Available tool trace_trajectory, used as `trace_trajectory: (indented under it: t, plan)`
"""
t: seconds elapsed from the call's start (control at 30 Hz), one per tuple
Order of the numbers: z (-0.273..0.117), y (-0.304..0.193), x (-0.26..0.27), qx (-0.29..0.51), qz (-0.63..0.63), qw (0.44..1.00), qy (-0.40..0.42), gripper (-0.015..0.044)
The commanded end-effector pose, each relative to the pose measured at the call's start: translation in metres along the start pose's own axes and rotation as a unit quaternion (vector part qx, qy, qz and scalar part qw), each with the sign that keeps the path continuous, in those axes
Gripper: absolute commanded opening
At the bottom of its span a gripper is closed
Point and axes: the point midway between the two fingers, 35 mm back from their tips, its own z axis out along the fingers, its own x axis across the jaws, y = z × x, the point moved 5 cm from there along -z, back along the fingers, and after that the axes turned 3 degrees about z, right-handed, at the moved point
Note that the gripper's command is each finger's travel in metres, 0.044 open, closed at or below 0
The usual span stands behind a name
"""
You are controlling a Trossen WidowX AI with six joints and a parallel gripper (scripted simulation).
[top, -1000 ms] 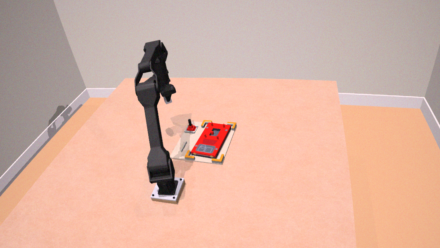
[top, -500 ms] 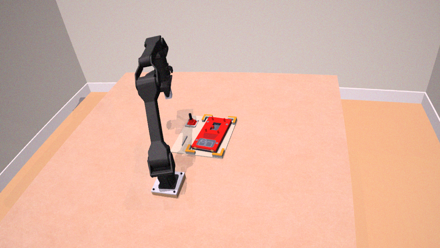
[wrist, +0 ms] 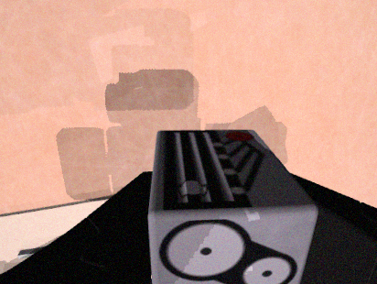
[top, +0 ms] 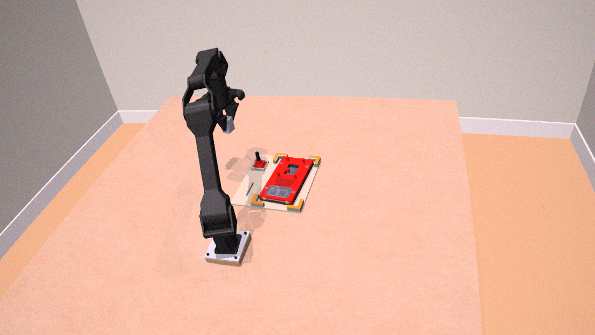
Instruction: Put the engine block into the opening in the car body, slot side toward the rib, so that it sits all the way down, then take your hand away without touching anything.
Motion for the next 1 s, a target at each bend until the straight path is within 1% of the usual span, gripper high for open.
trace_trajectory:
  t: [0.0, 0.23, 0.47, 0.7, 0.97]
  plan:
    - [0.0014, -0.0002, -0.0001, 0.002, 0.063, 0.998, 0.0, 0.0]
    - [0.0027, -0.0002, -0.0002, 0.002, 0.183, 0.983, 0.0, 0.0]
    - [0.004, -0.0002, -0.0002, 0.001, 0.301, 0.954, -0.001, 0.0]
    - [0.0053, -0.0002, -0.0003, 0.001, 0.414, 0.91, -0.001, 0.0]
    - [0.0068, -0.0001, -0.0003, 0.001, 0.535, 0.845, -0.001, 0.0]
